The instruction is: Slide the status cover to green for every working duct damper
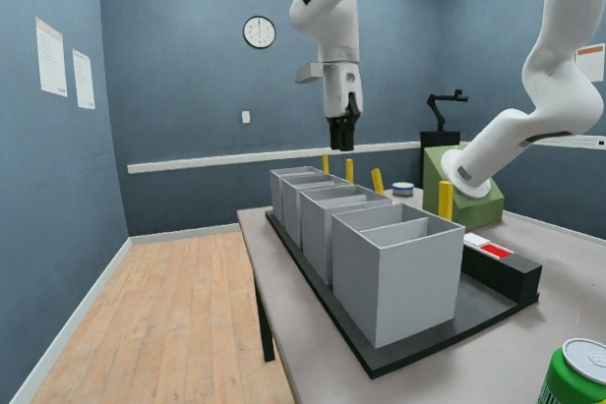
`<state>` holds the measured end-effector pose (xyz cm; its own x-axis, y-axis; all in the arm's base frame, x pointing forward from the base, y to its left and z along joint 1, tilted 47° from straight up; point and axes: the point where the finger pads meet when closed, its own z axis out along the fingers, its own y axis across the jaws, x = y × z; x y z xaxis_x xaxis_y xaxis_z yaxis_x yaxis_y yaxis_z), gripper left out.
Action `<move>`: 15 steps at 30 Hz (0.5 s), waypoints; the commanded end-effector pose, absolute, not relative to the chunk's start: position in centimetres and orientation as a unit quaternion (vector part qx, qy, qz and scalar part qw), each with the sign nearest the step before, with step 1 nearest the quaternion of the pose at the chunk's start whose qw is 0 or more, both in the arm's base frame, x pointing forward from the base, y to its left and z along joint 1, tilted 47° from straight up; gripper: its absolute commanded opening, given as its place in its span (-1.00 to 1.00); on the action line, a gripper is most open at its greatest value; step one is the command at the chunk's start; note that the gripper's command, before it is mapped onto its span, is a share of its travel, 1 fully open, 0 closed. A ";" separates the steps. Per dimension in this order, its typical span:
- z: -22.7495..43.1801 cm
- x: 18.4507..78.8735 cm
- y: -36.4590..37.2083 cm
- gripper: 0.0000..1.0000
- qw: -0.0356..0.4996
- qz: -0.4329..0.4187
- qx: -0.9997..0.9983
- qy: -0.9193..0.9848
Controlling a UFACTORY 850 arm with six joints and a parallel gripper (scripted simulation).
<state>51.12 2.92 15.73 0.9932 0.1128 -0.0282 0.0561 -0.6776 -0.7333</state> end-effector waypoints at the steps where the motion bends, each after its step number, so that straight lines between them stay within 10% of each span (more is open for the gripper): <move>1: 15.8 51.2 2.9 -0.22 0.399 0.035 -0.915 -0.046; 15: 13.5 47.7 1.8 -0.22 0.454 0.038 -0.889 -0.044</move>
<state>50.89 2.85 15.60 0.9930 0.1146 -0.0271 0.0571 -0.6702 -0.7399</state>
